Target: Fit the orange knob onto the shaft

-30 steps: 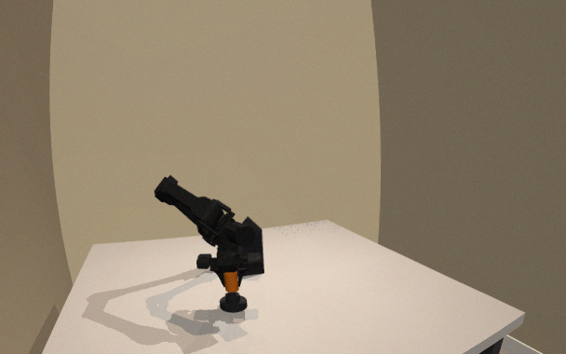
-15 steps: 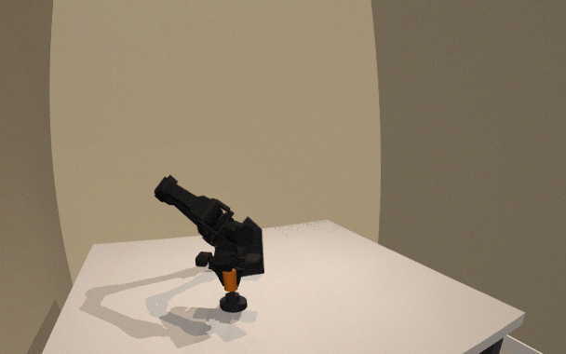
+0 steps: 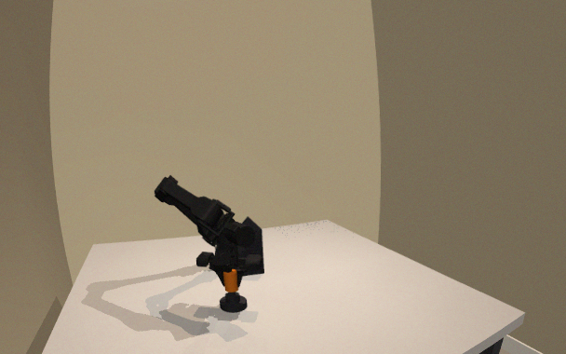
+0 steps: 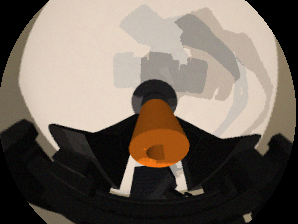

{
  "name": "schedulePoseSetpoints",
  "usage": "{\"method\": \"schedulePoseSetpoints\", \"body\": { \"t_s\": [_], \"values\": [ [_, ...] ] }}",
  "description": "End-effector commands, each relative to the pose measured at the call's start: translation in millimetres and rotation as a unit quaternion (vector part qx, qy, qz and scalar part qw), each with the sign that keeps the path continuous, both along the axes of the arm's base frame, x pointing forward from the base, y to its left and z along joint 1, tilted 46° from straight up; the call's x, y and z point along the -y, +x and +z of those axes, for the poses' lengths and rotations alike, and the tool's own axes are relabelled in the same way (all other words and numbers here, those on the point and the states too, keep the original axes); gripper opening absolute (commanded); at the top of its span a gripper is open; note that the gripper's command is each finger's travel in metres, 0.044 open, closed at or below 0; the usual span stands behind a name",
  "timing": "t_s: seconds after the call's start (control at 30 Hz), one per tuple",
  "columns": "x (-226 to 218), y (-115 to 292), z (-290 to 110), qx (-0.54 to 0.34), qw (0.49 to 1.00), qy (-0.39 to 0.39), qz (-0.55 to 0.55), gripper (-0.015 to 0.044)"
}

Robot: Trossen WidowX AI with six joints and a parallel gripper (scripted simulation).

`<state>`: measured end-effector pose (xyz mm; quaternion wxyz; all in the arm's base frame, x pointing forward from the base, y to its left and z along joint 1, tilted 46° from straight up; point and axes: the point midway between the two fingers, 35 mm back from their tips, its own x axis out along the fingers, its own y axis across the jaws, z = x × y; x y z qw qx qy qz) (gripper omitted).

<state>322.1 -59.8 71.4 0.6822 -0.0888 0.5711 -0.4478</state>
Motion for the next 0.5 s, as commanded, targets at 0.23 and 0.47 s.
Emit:
{"method": "schedulePoseSetpoints", "body": {
  "t_s": [0.23,0.47],
  "values": [
    [1.6,0.9,0.9,0.005,1.000,0.000,-0.001,0.0000],
    [2.0,0.8,-0.1,0.005,1.000,0.000,-0.001,0.0000]
  ]
}}
